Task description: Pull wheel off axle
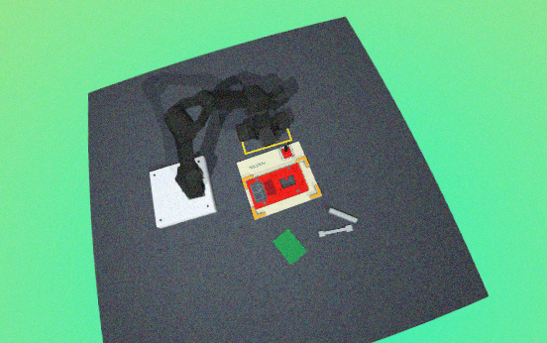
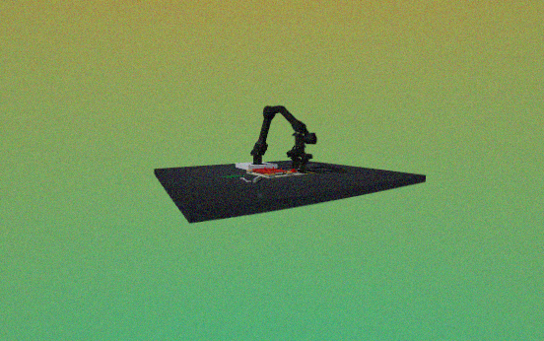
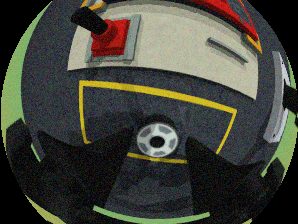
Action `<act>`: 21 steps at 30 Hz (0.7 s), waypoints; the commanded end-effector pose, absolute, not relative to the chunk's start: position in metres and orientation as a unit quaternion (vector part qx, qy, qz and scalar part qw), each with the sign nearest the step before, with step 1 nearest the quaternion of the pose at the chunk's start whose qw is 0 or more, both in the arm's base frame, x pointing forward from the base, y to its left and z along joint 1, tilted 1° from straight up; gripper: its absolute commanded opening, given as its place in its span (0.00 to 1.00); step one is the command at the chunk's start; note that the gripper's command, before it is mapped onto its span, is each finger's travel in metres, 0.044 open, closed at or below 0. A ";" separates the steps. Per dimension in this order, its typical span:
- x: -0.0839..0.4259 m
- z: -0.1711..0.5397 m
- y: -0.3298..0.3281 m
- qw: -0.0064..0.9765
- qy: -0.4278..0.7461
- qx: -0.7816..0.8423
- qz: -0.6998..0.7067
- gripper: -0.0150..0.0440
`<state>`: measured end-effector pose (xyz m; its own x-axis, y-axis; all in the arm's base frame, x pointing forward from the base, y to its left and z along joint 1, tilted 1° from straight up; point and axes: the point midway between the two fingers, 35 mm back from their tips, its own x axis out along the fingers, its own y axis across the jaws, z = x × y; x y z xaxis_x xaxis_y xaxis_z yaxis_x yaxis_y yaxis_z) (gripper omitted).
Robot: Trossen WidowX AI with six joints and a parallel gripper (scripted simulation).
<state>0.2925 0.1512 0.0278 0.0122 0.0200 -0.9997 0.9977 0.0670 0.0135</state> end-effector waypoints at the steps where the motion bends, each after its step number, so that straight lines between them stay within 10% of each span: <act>1: 0.296 0.051 0.153 0.516 0.516 0.497 -0.470 0.76; 21: 0.223 0.123 0.114 0.515 0.515 0.496 -0.472 1.00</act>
